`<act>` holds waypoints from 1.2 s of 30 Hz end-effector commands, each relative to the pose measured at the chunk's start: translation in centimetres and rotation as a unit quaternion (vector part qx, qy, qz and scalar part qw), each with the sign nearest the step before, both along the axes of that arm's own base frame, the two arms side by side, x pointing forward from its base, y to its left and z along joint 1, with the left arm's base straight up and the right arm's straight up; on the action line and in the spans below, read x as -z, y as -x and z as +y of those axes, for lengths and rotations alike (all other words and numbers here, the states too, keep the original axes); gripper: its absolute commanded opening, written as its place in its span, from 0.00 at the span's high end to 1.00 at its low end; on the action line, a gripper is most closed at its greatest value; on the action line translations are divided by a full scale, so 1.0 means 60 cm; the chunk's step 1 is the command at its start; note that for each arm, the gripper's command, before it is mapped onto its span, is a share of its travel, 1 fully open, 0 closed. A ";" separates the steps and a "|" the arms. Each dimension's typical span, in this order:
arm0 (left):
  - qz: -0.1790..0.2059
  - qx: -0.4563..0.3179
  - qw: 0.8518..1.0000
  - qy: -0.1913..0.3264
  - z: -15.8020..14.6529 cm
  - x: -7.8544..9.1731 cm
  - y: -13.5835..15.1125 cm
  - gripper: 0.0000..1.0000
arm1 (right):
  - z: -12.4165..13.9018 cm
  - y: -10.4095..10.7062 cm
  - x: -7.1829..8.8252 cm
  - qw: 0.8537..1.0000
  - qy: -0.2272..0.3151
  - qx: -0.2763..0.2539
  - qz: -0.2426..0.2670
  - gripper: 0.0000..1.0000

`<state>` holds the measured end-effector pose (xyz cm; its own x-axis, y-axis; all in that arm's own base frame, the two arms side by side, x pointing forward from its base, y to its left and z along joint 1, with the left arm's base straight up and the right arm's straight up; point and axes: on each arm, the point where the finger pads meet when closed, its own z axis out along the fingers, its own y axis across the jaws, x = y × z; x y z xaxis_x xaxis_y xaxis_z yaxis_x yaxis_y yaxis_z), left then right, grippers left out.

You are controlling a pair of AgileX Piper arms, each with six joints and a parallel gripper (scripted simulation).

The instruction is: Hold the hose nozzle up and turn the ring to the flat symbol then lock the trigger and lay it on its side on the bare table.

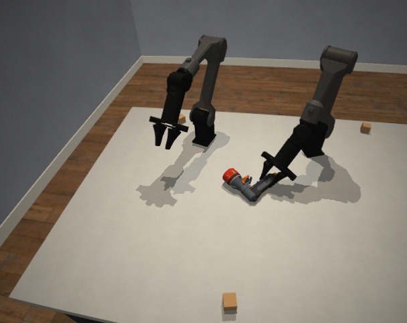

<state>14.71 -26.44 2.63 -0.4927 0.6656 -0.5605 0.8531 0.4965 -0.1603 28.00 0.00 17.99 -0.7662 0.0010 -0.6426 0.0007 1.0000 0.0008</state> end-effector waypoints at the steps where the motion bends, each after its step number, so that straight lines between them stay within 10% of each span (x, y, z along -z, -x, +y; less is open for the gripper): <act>1: -0.004 0.006 1.000 0.002 -0.004 0.001 -0.004 0.52 | 0.000 0.000 -0.002 1.000 0.000 0.000 -0.002 0.50; 8: -0.008 0.017 1.000 -0.005 0.000 0.005 0.000 0.52 | 0.000 0.000 -0.002 1.000 0.000 0.000 -0.002 0.50; 9: -0.025 0.041 0.999 -0.006 -0.002 0.000 0.004 0.31 | 0.000 0.000 -0.002 1.000 0.000 0.000 -0.002 0.50; 19: -0.025 0.040 0.999 -0.005 -0.003 -0.001 0.003 0.31 | 0.000 0.000 -0.002 1.000 0.000 0.000 -0.002 0.50; 20: -0.026 0.040 0.999 -0.005 -0.003 -0.002 0.003 0.13 | 0.000 0.000 -0.002 1.000 0.000 0.000 -0.002 0.50; 36: -0.025 0.040 0.999 -0.006 -0.003 0.000 0.003 0.13 | 0.000 0.000 -0.002 1.000 0.000 0.000 -0.002 0.50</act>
